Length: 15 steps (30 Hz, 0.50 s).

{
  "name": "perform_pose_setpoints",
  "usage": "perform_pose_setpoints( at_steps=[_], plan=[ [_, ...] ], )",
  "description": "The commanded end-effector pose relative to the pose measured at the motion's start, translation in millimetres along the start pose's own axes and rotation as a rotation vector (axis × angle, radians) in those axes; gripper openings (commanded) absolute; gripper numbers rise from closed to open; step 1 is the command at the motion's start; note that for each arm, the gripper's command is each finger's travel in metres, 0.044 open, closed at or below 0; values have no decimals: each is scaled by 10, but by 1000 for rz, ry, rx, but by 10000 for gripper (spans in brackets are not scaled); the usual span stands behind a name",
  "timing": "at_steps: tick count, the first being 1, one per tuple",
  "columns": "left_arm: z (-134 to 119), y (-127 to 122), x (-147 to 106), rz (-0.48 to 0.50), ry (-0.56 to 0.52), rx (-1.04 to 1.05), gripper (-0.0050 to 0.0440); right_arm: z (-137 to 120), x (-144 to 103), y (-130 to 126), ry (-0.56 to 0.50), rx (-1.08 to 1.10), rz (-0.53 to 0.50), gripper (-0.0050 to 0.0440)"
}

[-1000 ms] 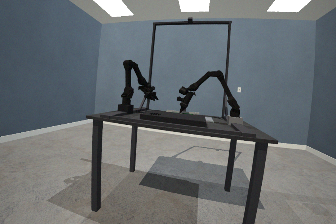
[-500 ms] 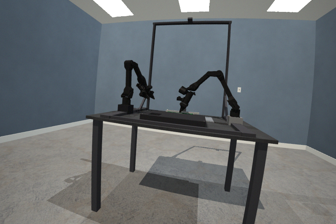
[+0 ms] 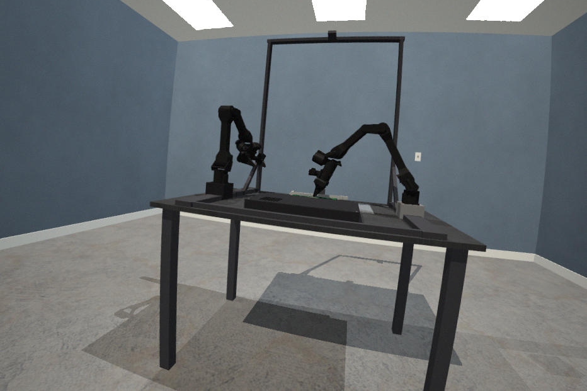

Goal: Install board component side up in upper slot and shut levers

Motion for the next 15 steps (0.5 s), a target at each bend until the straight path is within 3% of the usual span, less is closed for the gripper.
perform_pose_setpoints(
  at_steps=[1,6,7,15],
  plan=[
    [139,-23,-139,-12,-48,0,79,52,-77,2,-13,29,-15,400],
    [139,-23,-139,-12,-48,0,79,56,-76,5,-16,29,-13,400],
    [232,-37,-235,-20,-72,1,79,59,-75,2,-16,30,-13,400],
    [131,215,-119,-14,-54,1,79,81,19,-48,-20,25,-15,400]
  ],
)
Point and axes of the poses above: on each arm, the point midway between the two fingers, 35 mm back from their tips, its own x axis out along the fingers, its own y axis across the jaws, z = x × y, the point moved 1 cm from there along -x, back along the fingers
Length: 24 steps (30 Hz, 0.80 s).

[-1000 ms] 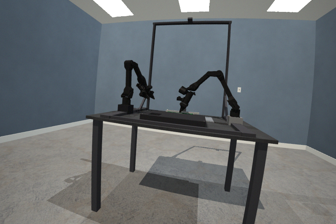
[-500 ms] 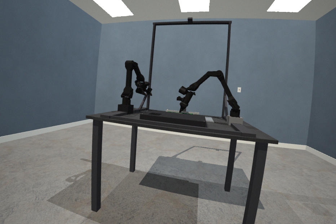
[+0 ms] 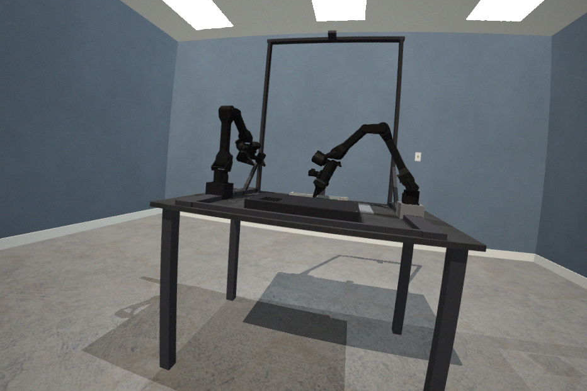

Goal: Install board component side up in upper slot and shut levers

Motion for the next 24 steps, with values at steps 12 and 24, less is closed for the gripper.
perform_pose_setpoints(
  at_steps=[12,24],
  plan=[
    [182,91,-117,18,-64,11,79,38,287,-5,-2,15,7,400],
    [161,205,-86,13,-56,8,79,38,530,-5,-5,16,6,400]
  ],
)
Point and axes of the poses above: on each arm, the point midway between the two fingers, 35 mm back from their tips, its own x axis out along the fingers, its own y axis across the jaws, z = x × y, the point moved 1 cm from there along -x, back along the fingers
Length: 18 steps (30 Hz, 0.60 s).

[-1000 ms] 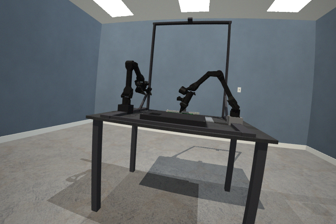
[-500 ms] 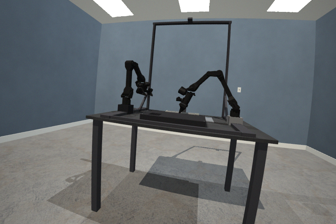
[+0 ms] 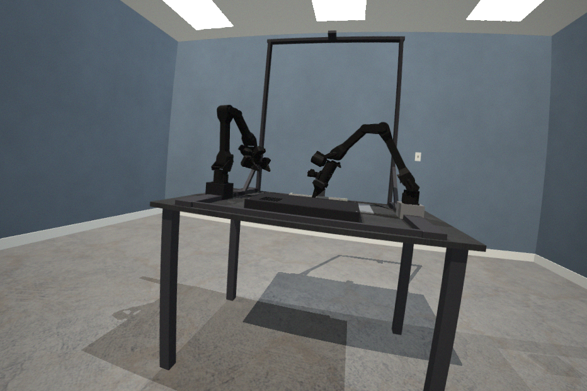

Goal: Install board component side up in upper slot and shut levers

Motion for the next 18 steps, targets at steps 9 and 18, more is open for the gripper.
perform_pose_setpoints(
  at_steps=[9,18],
  plan=[
    [157,17,-124,-10,-52,1,79,33,271,17,-3,15,16,400],
    [186,59,-179,-12,-67,-1,79,28,402,19,-1,15,15,400]
  ],
)
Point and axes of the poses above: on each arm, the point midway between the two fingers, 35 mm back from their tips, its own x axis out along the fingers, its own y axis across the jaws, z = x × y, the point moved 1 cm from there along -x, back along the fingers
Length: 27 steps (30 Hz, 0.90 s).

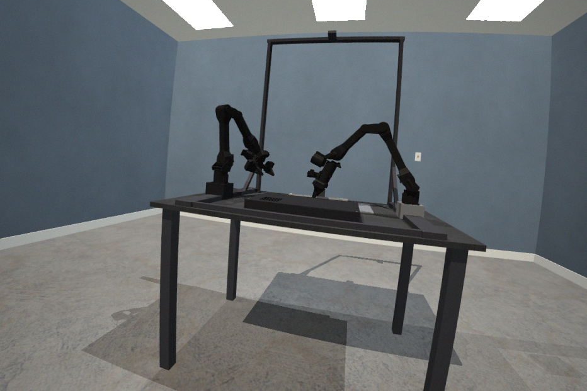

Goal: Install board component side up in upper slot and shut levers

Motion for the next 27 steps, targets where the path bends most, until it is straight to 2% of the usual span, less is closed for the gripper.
perform_pose_setpoints(
  at_steps=[1,16,27],
  plan=[
    [197,-2,-194,-12,-69,-1,79,37,69,13,-3,18,14,400],
    [197,75,-191,-12,-68,-1,79,2,390,12,1,4,6,400],
    [182,305,-178,-9,-66,0,79,2,599,14,0,4,7,400]
  ],
)
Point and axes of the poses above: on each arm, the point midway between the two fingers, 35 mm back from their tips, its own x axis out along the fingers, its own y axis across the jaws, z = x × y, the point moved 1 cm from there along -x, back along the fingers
